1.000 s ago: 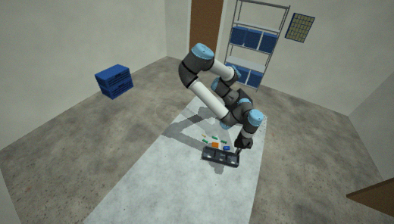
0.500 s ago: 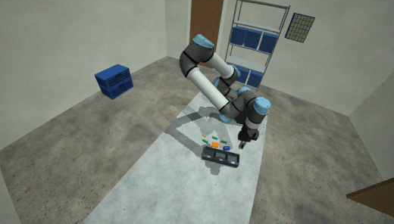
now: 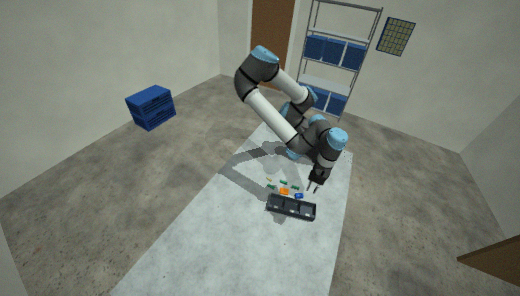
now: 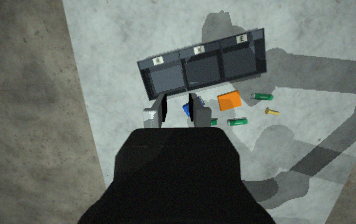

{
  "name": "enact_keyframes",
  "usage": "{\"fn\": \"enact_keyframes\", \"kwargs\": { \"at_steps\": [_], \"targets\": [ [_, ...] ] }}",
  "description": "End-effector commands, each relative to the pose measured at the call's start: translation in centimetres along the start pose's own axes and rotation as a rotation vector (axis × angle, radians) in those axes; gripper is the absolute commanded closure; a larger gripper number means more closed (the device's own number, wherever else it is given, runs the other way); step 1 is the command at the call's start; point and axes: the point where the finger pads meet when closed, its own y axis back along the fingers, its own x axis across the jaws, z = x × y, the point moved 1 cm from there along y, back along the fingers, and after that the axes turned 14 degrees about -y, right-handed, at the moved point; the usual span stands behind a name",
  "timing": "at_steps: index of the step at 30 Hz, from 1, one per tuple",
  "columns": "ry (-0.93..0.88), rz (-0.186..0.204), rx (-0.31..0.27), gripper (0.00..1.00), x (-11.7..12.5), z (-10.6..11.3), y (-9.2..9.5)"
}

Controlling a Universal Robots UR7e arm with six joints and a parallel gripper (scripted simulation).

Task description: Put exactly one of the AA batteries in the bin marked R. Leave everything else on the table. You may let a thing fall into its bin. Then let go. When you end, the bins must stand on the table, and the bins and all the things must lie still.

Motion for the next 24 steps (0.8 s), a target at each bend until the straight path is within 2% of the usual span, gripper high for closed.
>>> {"fn": "enact_keyframes", "kwargs": {
  "at_steps": [1,9,11,12,22,24],
  "targets": [
    [-0.157,-0.003,0.004,0.4,3.6,1.3,-2.1],
    [-0.374,0.008,-0.006,0.4,9.0,3.3,-5.5],
    [-0.374,0.008,-0.006,0.4,9.0,3.3,-5.5],
    [-0.454,0.012,-0.009,0.4,9.7,3.5,-5.9],
    [-0.717,0.03,-0.021,0.4,16.5,6.0,-10.1],
    [-0.773,0.037,-0.025,0.4,16.9,6.2,-10.3]
  ]
}}
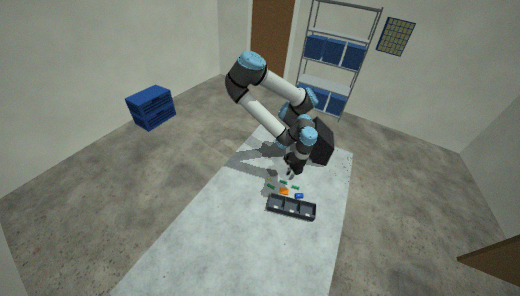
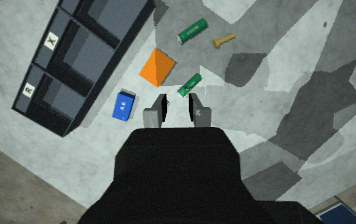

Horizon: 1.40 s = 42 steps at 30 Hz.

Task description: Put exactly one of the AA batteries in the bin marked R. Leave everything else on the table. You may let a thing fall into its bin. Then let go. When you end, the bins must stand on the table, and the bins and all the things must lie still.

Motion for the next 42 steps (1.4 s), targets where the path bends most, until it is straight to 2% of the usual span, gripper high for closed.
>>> {"fn": "enact_keyframes", "kwargs": {
  "at_steps": [1,4,5,7,19,21,22,26,42],
  "targets": [
    [-0.157,-0.015,-0.001,0.4,2.26,-0.94,-1.73],
    [-0.184,-0.012,-0.003,0.4,2.26,-0.94,-1.73],
    [-0.264,-0.01,-0.006,0.4,2.32,-0.99,-1.74],
    [-0.305,-0.012,-0.008,0.4,2.39,-1.04,-1.74],
    [-0.63,-0.049,-0.014,0.4,2.37,-1.0,-1.75],
    [-0.63,-0.049,-0.014,0.4,2.37,-1.0,-1.75],
    [-0.708,-0.059,-0.013,0.4,2.37,-0.98,-1.75],
    [-0.803,-0.07,-0.01,0.4,2.34,-0.95,-1.74],
    [-0.818,-0.072,-0.009,0.4,2.31,-0.93,-1.74]
  ]
}}
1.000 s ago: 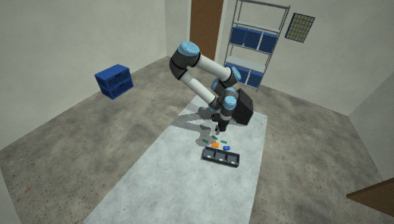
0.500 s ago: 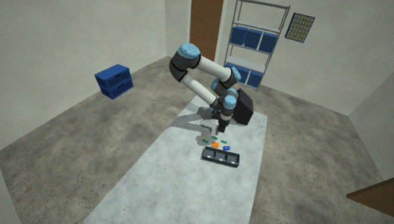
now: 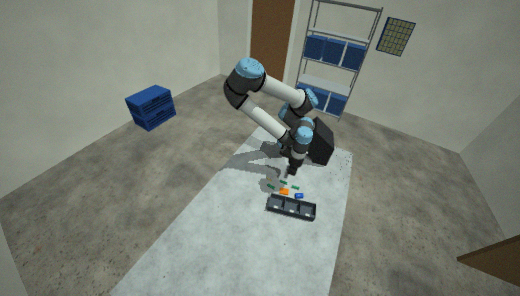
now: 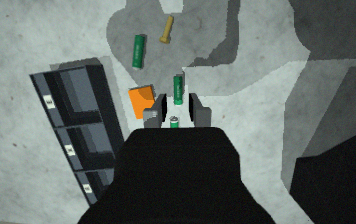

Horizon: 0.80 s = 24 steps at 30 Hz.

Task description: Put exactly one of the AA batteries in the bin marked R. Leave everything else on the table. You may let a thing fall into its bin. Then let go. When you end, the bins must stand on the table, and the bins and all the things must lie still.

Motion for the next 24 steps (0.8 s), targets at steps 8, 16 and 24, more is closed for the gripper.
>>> {"fn": "enact_keyframes", "kwargs": {
  "at_steps": [8,16,24],
  "targets": [
    [-0.001,-0.001,0.0,0.4,0.0,0.0,0.0],
    [-0.002,-0.001,0.0,0.4,0.0,0.0,0.0],
    [-0.002,-0.001,0.0,0.4,0.0,0.0,-1.6]
  ]
}}
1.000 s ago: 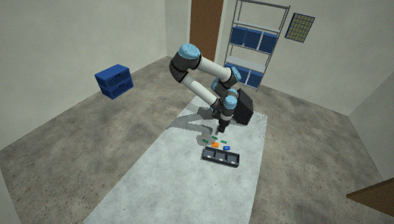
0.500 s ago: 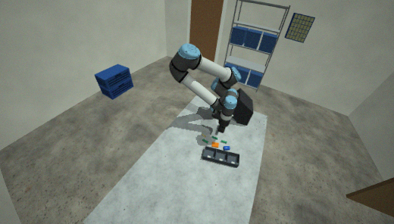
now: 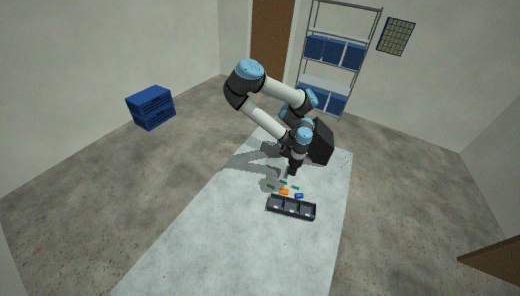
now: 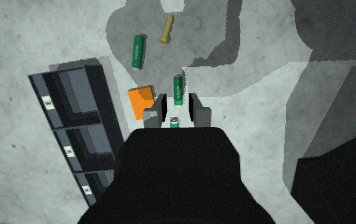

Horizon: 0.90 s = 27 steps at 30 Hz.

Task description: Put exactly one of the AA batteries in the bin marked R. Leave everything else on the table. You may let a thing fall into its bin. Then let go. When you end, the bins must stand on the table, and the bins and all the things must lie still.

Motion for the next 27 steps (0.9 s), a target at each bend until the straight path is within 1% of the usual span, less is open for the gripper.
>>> {"fn": "enact_keyframes", "kwargs": {
  "at_steps": [1,4,6,14,23,27],
  "targets": [
    [0.001,-0.001,0.0,0.4,0.0,0.0,-1.7],
    [0.001,-0.001,0.0,0.4,0.0,0.0,-2.9],
    [0.001,-0.001,0.0,0.4,0.0,0.0,-2.9],
    [0.001,-0.001,0.0,0.4,0.0,0.1,-5.9],
    [0.001,-0.001,0.0,0.4,-0.1,0.1,-5.9],
    [0.001,-0.001,0.0,0.4,0.0,0.0,-6.4]
  ]
}}
